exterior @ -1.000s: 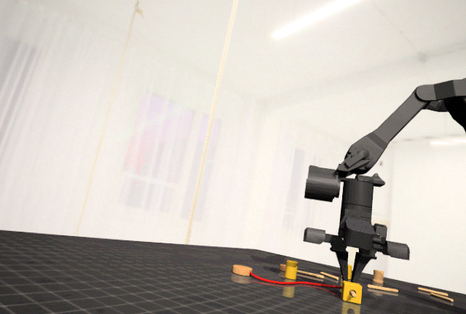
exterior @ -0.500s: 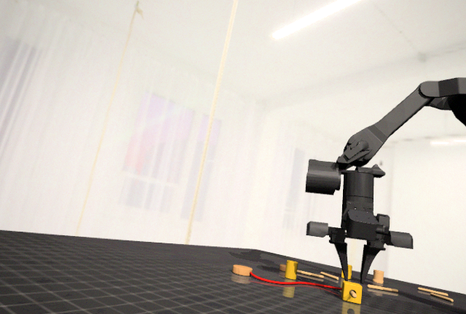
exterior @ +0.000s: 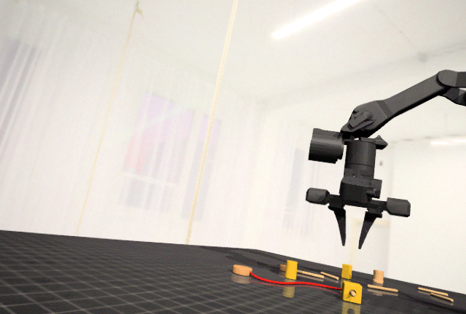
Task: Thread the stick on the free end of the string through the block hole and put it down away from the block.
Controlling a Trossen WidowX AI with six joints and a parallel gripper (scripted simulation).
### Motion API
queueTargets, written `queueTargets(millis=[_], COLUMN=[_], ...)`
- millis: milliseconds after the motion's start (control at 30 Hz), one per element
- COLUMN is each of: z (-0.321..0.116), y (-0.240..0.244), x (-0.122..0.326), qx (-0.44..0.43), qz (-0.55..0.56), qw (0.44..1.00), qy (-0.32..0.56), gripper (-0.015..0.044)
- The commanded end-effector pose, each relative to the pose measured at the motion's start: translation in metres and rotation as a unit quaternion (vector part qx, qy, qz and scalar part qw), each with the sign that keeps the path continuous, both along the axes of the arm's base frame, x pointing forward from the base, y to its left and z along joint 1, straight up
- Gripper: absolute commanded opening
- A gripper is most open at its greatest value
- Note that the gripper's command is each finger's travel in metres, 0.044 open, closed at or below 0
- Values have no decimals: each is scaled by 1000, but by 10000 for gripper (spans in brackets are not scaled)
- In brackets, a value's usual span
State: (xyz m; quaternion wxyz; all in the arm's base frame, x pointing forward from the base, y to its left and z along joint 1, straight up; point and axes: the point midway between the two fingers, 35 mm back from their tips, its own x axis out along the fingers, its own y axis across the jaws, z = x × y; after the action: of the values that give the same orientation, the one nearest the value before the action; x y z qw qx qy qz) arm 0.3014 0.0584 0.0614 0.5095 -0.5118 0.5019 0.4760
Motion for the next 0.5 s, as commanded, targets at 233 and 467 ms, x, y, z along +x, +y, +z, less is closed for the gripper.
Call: queueTargets(millis=[233, 467], z=[0, -1], y=[18, 29], x=[-2, -5], qx=[25, 35], qz=[-464, -702], qw=[886, 711], qy=[-10, -12], gripper=[124, 124])
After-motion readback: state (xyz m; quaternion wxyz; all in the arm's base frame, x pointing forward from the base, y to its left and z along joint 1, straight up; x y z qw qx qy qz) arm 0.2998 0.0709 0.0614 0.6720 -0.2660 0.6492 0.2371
